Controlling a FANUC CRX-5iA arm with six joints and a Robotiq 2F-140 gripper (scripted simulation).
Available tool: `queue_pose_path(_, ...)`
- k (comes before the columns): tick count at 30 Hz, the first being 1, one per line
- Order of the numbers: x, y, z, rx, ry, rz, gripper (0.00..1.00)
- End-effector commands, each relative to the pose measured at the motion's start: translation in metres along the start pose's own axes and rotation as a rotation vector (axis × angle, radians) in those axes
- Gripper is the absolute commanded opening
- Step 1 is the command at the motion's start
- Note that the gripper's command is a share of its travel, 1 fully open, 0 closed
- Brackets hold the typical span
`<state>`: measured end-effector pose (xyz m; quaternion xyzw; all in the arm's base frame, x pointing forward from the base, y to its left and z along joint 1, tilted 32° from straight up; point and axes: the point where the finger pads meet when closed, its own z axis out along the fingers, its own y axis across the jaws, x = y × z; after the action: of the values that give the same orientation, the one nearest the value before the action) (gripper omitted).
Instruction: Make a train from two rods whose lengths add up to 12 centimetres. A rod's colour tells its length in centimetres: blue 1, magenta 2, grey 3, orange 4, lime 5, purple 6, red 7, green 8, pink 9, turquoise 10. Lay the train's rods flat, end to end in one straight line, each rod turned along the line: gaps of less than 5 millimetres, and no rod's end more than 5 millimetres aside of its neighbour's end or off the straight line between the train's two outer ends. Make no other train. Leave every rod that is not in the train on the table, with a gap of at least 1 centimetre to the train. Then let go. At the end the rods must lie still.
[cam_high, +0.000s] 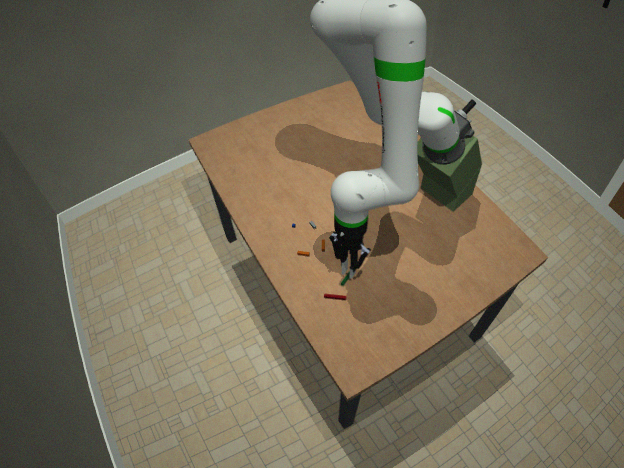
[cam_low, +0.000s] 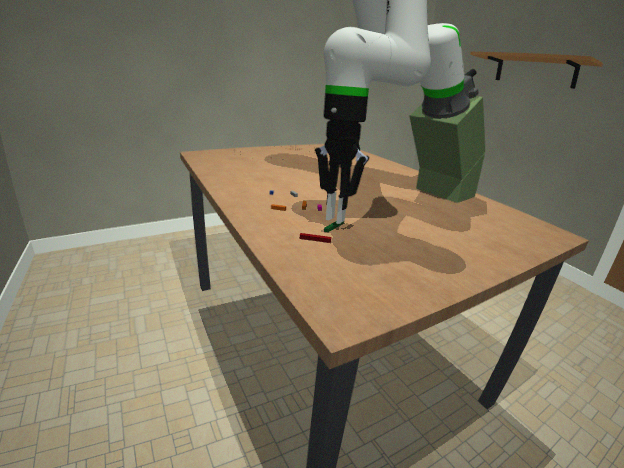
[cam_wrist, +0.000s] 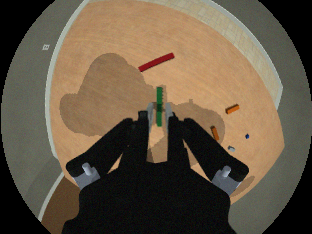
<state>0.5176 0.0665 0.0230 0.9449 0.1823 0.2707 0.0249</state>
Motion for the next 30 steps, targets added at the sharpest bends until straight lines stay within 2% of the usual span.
queue_pose_path(1,0.0001,0.0000,-0.0001,0.000,0.000,0.000,0.15)
queue_pose_path(30,0.0001,0.0001,0.0038,0.000,0.000,0.000,0.15)
